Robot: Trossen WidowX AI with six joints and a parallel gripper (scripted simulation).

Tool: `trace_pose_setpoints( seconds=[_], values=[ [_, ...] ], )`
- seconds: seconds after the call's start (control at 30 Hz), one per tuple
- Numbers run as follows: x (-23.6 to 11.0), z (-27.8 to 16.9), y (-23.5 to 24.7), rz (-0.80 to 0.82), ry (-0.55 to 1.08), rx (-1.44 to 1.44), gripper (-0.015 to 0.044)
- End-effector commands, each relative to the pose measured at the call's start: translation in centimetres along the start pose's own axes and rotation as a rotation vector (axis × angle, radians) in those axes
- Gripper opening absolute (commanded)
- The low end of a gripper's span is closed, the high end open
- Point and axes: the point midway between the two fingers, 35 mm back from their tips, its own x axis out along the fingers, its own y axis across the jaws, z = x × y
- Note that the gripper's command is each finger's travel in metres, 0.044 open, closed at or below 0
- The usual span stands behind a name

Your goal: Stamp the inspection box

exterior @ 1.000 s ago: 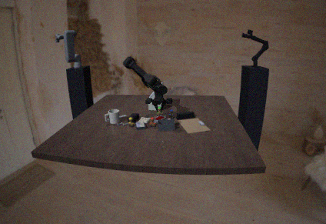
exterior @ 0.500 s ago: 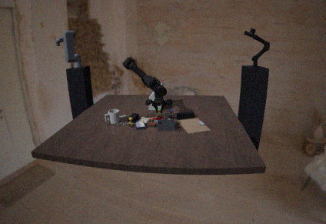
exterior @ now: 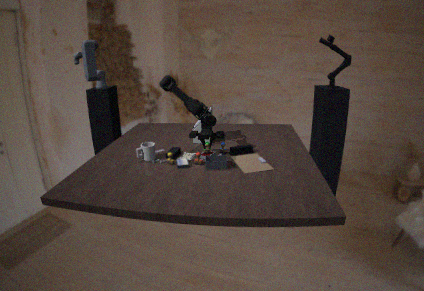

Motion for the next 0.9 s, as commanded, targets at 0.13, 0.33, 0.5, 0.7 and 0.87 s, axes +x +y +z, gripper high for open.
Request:
trace_pose_setpoints(
  seconds=[0.13, 0.33, 0.5, 0.7, 0.87],
  values=[
    [0.38, -0.21, -0.10, -0.008, 0.003, 0.000, 0.0000],
    [0.49, -0.22, -0.10, -0.008, 0.003, 0.002, 0.0000],
    [0.59, -0.22, -0.10, -0.008, 0.003, 0.002, 0.0000],
    [0.71, -0.22, -0.11, -0.008, 0.003, 0.002, 0.0000],
    [0.81, -0.22, -0.11, -0.009, 0.003, 0.002, 0.0000]
  ],
)
